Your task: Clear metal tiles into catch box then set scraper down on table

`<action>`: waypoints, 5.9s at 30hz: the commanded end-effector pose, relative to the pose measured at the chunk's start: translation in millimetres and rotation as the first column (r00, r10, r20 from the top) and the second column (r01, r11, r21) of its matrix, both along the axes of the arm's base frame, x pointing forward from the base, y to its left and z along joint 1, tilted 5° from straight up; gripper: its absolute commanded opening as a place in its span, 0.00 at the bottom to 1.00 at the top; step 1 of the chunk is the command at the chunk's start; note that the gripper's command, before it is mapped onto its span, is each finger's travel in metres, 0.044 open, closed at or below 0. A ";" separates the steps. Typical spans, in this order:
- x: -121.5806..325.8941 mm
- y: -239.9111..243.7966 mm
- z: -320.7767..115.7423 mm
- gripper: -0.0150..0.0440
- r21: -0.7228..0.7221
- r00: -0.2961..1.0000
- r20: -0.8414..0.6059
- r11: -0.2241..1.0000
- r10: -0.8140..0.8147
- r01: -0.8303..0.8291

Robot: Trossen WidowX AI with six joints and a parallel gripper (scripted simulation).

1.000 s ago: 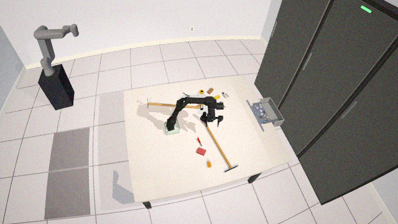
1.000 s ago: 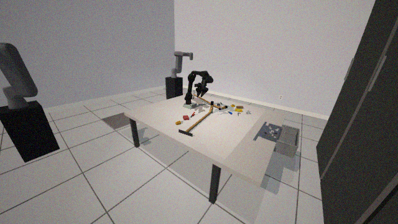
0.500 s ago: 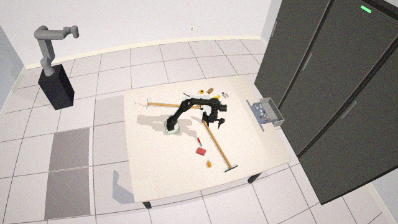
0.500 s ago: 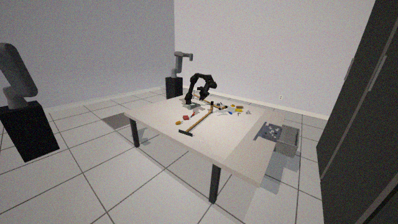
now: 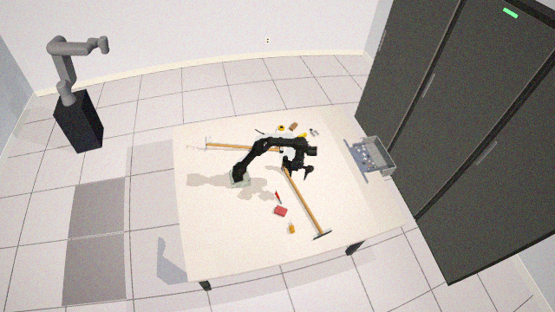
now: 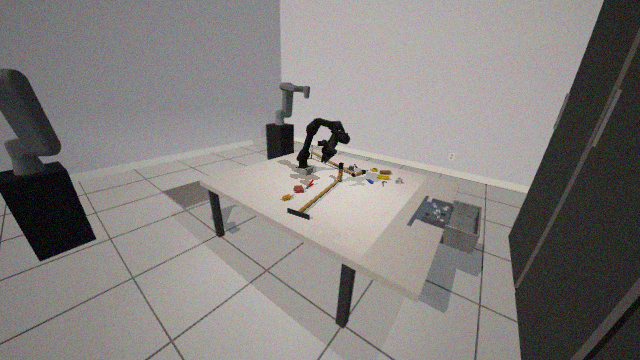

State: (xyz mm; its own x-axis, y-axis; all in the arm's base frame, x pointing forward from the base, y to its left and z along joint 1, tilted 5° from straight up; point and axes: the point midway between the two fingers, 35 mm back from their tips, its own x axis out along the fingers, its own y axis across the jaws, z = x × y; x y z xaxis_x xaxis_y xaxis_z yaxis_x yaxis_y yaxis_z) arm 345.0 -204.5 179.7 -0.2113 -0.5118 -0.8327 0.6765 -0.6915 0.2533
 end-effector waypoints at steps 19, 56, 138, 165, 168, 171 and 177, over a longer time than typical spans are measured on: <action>-0.5 -0.3 0.3 1.00 -0.004 1.000 -0.002 1.000 -0.003 0.003; 40.0 107.1 -14.1 0.25 0.337 0.580 -0.089 0.572 0.810 -0.748; 43.7 301.5 -66.2 0.25 0.417 -0.873 0.101 -0.817 0.477 -0.398; 37.1 300.3 -122.1 0.25 0.419 -0.873 0.102 -0.816 0.477 -0.397; 35.7 300.0 -127.8 0.25 0.419 -0.873 0.102 -0.816 0.477 -0.397; 36.7 301.3 -127.6 0.25 0.419 -0.873 0.102 -0.816 0.477 -0.397; 41.9 308.8 -126.4 0.25 0.419 -0.873 0.102 -0.817 0.477 -0.397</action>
